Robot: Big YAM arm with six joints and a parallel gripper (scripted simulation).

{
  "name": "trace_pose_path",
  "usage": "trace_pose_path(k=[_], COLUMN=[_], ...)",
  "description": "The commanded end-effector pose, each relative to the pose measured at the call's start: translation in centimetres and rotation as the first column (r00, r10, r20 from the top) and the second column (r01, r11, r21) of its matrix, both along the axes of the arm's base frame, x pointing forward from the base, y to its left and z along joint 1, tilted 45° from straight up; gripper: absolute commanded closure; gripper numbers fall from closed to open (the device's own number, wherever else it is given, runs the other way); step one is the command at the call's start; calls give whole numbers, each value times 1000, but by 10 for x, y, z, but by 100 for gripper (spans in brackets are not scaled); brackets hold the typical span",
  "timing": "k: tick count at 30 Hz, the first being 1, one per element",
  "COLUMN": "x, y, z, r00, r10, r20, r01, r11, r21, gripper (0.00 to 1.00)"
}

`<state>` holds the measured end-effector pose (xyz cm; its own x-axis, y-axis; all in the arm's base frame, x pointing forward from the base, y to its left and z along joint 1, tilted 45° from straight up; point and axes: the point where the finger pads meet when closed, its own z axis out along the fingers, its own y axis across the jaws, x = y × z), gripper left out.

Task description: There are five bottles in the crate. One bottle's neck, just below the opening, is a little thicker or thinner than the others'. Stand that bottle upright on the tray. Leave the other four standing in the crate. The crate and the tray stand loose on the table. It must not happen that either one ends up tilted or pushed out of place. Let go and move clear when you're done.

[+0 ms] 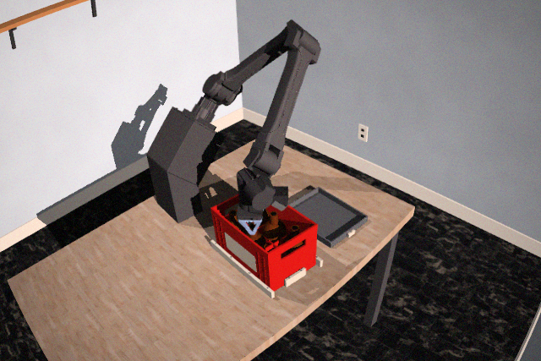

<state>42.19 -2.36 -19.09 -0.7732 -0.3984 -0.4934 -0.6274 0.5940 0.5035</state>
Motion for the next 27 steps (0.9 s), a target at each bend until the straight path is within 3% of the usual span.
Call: trace_pose_path(k=[1,18,19,27], x=[-4,-4,-4,-4], y=[8,8,8,8], z=[-10,-10,-10,-10], r00=[1000,1000,1000,1000], r10=[10,10,10,10], r20=[-10,-10,-10,-10], r01=[-10,-10,-10,-10], r11=[1000,1000,1000,1000], r21=[4,4,4,4], gripper=[100,100,39,39])
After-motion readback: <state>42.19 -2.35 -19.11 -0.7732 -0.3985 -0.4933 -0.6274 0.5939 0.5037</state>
